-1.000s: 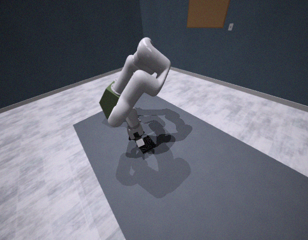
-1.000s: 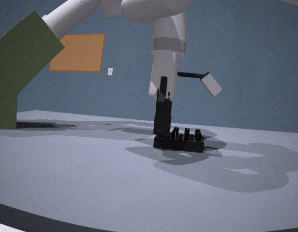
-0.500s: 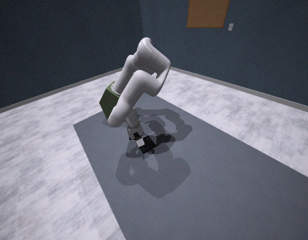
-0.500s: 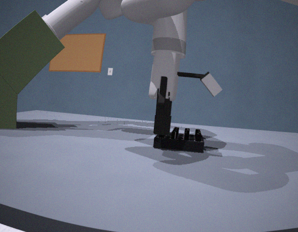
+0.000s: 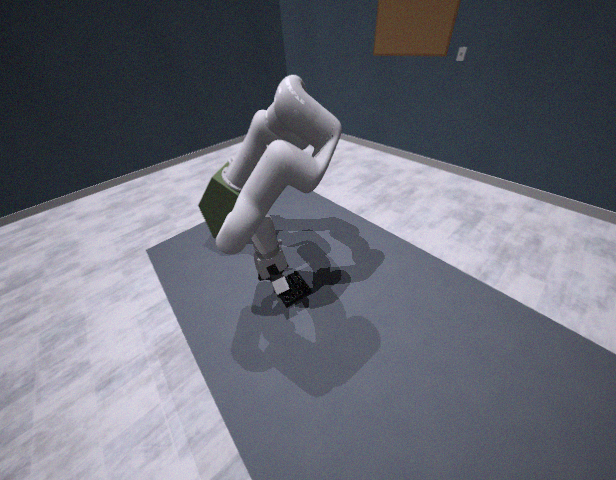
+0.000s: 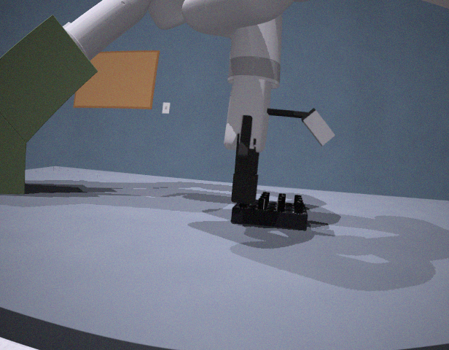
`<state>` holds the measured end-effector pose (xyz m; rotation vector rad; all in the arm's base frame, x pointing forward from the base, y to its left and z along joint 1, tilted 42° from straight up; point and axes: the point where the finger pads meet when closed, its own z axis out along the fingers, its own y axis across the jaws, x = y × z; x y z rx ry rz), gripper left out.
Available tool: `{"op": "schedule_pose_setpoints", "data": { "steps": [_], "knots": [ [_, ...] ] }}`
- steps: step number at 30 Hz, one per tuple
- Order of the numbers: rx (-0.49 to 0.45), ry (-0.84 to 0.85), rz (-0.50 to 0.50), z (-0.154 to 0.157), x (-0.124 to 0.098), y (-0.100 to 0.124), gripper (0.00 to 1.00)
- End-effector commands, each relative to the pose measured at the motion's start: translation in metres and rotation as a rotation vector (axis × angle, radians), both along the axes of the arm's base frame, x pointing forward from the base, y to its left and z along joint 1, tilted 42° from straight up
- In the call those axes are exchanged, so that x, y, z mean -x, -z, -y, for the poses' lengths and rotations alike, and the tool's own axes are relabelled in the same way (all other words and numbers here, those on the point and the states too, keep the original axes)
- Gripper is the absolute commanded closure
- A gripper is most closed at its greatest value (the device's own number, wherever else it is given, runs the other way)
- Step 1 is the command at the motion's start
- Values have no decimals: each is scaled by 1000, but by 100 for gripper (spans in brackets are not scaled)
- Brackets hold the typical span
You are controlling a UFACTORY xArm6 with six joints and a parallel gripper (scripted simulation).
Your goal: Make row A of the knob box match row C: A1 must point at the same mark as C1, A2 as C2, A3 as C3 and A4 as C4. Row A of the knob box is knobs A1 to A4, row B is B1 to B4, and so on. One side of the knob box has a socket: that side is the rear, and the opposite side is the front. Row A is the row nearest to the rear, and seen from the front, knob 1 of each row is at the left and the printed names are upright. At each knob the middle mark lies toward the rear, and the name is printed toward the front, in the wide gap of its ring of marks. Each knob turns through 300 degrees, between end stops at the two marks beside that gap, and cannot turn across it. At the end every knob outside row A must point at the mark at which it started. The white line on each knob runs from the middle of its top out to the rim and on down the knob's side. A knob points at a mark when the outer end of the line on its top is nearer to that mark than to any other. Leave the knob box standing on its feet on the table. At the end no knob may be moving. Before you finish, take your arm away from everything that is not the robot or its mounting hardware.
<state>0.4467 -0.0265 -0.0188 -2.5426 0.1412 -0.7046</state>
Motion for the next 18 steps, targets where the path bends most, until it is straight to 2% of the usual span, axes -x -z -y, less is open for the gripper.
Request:
{"op": "schedule_pose_setpoints", "data": {
  "steps": [1,18],
  "knots": [
    [1,1,2,1,0,-1,92],
    [14,-19,14,1,0,-1,92]
  ]
}}
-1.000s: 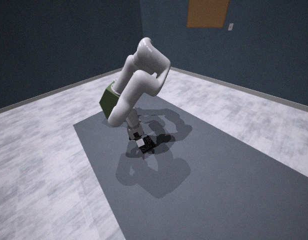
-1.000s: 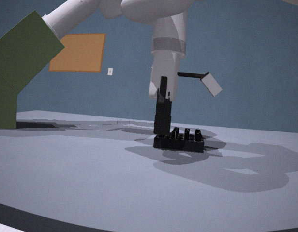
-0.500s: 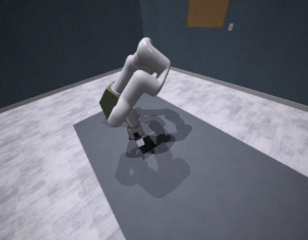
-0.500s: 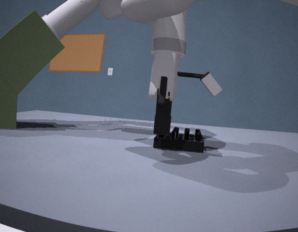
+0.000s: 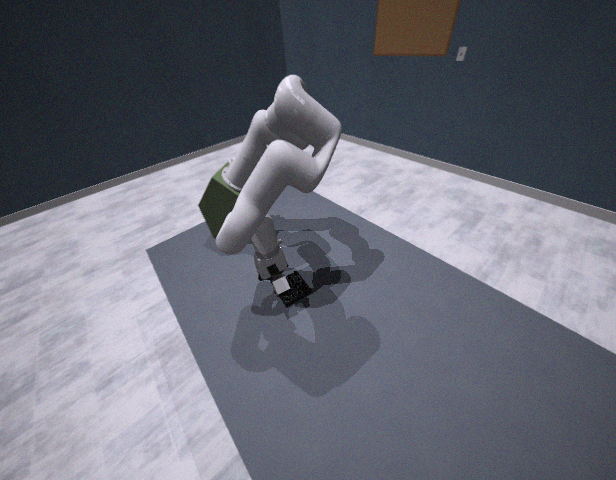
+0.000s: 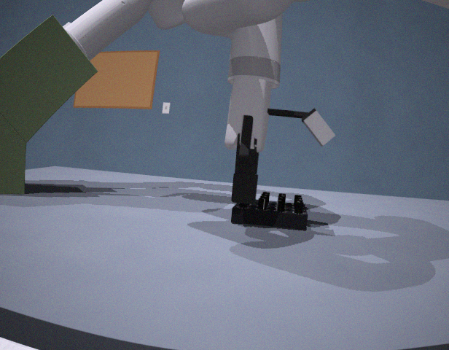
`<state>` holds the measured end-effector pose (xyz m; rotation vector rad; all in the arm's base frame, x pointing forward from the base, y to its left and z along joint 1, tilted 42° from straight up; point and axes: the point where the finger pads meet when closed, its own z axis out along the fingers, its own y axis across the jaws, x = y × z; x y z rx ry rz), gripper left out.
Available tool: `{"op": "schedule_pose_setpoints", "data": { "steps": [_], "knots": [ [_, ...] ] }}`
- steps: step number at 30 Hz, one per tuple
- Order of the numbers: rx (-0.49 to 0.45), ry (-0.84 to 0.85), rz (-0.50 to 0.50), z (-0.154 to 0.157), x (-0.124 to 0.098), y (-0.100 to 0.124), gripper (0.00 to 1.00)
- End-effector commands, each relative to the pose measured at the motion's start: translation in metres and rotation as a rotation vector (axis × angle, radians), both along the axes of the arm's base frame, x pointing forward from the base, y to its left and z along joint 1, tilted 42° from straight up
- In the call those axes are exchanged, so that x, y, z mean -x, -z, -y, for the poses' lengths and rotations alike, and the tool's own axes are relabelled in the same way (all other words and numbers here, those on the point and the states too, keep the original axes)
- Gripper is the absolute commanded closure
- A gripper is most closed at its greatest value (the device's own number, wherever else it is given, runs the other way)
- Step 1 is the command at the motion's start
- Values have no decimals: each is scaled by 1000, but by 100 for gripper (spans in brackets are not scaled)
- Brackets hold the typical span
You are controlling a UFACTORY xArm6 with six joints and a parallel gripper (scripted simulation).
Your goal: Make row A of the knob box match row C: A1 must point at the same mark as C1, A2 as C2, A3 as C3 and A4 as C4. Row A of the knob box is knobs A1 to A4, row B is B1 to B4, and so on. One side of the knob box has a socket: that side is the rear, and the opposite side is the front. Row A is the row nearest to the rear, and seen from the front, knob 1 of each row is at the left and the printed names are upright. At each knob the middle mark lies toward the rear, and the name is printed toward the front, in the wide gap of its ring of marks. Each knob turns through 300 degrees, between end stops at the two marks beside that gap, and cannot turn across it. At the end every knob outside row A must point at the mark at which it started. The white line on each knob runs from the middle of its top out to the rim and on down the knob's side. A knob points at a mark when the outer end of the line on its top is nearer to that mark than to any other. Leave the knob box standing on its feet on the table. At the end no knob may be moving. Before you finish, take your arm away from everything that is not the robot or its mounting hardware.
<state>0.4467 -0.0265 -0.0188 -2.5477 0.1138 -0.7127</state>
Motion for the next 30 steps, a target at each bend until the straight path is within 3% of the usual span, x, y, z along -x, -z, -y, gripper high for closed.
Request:
{"op": "schedule_pose_setpoints", "data": {
  "steps": [1,18,30],
  "knots": [
    [3,-3,4,1,0,-1,92],
    [86,-124,75,1,0,-1,92],
    [211,-307,181,1,0,-1,92]
  ]
}}
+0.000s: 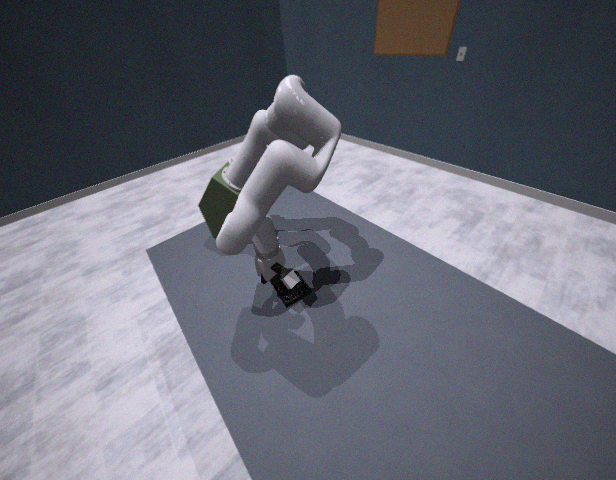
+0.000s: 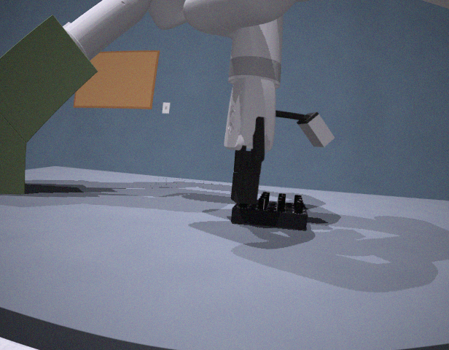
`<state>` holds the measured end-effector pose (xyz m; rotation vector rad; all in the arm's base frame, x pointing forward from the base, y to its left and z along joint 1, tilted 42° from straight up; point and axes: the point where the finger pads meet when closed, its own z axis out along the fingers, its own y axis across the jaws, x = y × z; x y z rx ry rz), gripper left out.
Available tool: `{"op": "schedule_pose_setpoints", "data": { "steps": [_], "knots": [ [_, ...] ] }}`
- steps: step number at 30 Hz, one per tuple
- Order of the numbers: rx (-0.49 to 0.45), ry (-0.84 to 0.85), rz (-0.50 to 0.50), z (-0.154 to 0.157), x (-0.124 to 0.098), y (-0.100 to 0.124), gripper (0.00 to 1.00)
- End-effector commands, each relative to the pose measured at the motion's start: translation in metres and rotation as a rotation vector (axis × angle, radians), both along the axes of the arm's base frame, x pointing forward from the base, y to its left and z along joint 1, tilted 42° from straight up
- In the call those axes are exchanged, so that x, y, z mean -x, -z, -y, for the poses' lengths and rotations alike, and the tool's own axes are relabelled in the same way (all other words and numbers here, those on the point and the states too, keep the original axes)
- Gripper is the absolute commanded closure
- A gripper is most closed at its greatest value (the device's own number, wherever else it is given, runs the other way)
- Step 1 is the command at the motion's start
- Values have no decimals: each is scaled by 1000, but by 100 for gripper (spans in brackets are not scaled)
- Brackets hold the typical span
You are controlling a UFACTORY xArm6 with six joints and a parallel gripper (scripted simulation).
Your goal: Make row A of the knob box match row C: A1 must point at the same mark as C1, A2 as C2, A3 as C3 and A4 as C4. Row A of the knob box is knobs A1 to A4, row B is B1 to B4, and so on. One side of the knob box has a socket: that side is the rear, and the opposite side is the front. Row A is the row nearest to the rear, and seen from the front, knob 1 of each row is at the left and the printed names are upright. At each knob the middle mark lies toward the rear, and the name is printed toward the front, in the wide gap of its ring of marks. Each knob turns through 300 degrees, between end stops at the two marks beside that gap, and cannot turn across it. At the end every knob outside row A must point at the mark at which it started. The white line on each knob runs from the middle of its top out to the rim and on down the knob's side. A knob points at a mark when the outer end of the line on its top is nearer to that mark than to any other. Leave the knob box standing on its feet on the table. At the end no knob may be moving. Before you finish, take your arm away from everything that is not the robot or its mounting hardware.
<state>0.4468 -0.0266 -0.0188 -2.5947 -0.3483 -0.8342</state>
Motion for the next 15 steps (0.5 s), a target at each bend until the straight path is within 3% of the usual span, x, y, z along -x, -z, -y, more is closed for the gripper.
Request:
{"op": "schedule_pose_setpoints", "data": {
  "steps": [1,15],
  "knots": [
    [44,-58,42,1,0,-1,92],
    [202,-291,178,1,0,-1,92]
  ]
}}
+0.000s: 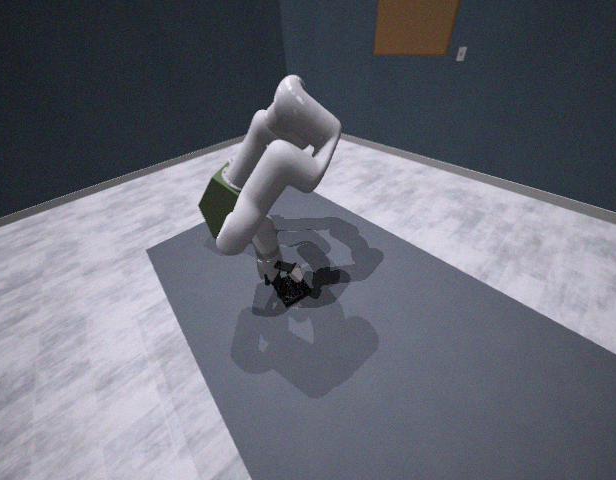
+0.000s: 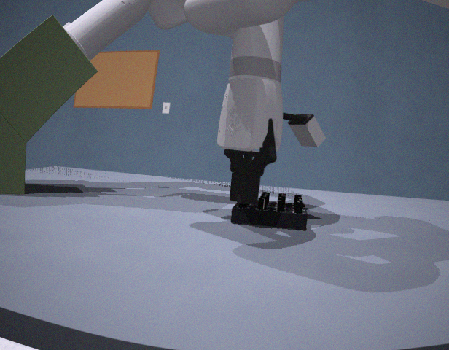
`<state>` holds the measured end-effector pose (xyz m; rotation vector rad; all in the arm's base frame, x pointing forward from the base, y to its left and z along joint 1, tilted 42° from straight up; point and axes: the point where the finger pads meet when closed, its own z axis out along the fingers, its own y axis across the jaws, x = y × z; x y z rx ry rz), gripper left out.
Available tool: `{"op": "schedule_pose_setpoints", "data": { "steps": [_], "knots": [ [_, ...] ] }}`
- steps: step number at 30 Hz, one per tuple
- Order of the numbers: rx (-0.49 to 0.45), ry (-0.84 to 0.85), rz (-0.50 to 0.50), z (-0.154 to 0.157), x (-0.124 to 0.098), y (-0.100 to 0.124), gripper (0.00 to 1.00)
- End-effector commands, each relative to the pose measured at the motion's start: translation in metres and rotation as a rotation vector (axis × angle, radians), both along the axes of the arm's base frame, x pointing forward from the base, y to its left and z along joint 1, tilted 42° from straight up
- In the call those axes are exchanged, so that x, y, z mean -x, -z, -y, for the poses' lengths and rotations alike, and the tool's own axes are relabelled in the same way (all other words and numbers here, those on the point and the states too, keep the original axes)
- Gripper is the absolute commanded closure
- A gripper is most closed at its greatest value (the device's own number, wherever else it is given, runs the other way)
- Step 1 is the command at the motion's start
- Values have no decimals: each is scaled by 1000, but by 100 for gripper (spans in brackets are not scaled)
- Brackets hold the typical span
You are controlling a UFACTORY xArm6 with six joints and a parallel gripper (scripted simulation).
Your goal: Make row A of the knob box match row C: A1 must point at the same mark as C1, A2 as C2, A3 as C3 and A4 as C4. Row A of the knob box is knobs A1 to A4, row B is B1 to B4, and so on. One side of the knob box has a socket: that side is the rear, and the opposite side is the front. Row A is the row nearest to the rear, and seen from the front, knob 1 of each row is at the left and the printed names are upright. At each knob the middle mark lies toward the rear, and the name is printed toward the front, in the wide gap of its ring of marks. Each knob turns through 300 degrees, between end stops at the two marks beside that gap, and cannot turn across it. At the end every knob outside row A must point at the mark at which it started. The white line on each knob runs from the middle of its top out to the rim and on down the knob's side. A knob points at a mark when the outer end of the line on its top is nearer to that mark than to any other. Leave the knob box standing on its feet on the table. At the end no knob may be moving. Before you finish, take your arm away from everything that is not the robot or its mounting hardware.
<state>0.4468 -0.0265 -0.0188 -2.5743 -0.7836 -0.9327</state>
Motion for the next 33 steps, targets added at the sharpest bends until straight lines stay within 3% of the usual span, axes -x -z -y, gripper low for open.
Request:
{"op": "schedule_pose_setpoints", "data": {
  "steps": [1,22,33],
  "knots": [
    [53,-68,53,1,0,-1,92],
    [290,-419,257,1,0,-1,92],
    [369,-536,326,1,0,-1,92]
  ]
}}
